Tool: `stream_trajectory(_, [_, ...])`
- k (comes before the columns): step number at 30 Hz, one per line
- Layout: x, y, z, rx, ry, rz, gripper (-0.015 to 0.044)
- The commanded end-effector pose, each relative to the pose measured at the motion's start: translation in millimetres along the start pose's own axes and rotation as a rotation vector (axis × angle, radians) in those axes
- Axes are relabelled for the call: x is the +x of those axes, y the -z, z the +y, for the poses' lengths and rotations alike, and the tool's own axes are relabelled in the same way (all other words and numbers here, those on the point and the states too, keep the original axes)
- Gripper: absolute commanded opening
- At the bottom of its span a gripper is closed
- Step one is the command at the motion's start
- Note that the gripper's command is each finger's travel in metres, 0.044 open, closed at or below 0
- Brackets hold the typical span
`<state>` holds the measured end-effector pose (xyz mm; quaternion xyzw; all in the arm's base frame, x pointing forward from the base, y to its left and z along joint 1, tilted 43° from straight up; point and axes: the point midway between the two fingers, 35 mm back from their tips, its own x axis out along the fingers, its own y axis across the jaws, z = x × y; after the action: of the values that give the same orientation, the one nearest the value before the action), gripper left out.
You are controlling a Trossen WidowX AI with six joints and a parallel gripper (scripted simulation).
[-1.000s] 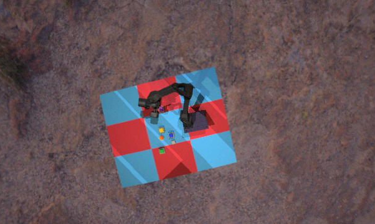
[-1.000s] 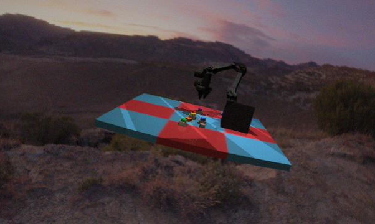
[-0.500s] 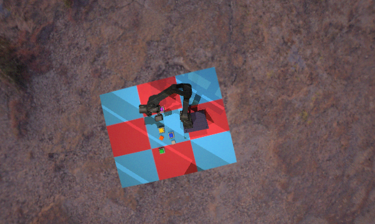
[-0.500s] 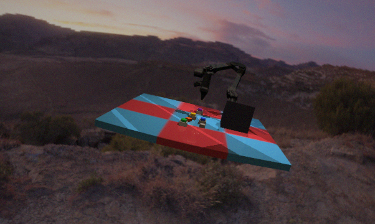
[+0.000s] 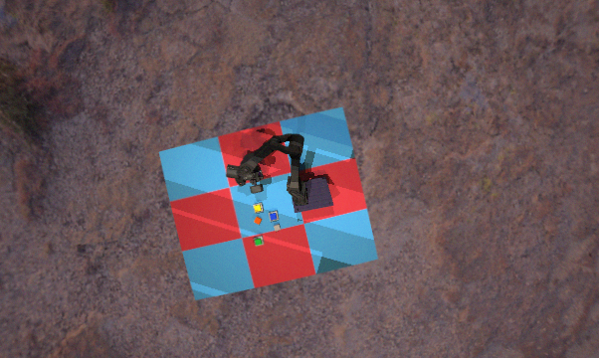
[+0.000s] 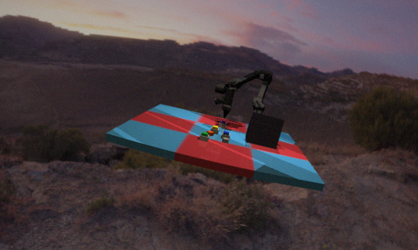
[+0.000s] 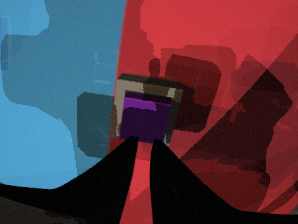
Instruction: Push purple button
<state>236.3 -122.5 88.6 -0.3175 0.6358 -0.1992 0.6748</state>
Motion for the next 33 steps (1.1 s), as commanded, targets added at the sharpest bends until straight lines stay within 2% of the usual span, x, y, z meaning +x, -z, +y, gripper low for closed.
stream_trajectory(1, [0.9, -0.6, 0.6, -0.003, -0.003, -0.003, 0.002])
stream_trajectory(33, [35.5, -0.4, 0.6, -0.003, -0.001, -0.002, 0.002])
